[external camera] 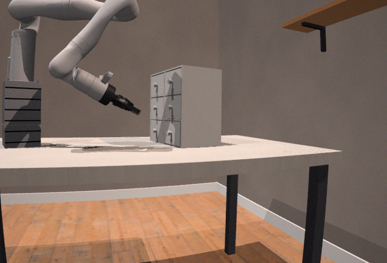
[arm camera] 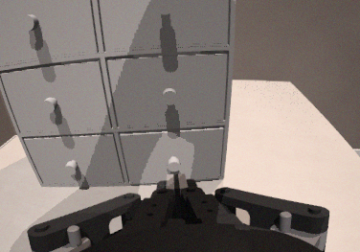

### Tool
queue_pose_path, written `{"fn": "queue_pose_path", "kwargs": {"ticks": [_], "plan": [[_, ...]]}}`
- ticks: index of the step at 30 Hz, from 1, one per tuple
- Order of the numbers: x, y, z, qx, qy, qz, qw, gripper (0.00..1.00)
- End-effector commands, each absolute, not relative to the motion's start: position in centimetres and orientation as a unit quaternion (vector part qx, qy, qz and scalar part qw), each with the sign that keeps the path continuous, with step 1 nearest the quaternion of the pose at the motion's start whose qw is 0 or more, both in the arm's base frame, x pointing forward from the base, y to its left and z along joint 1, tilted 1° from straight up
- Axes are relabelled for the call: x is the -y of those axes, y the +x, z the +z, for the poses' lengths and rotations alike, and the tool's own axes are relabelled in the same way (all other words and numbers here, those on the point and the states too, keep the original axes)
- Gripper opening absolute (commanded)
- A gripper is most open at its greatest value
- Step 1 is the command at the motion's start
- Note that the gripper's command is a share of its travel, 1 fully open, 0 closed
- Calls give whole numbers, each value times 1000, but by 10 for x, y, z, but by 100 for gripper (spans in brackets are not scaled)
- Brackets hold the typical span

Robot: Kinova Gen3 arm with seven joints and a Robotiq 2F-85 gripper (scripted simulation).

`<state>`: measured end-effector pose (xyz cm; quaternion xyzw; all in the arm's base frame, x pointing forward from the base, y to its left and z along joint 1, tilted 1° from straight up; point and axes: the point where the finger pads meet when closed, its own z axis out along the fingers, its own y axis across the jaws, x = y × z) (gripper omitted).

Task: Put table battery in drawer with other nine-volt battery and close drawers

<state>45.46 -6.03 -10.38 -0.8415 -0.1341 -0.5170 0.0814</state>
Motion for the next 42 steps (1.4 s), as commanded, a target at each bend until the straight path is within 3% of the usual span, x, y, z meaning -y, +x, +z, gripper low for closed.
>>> {"fn": "queue_pose_path", "kwargs": {"ticks": [1, 42], "plan": [[59, 459, -92, 140, -845, -510, 78, 0], [71, 422, -45, 156, -956, -247, 36, 0]]}}
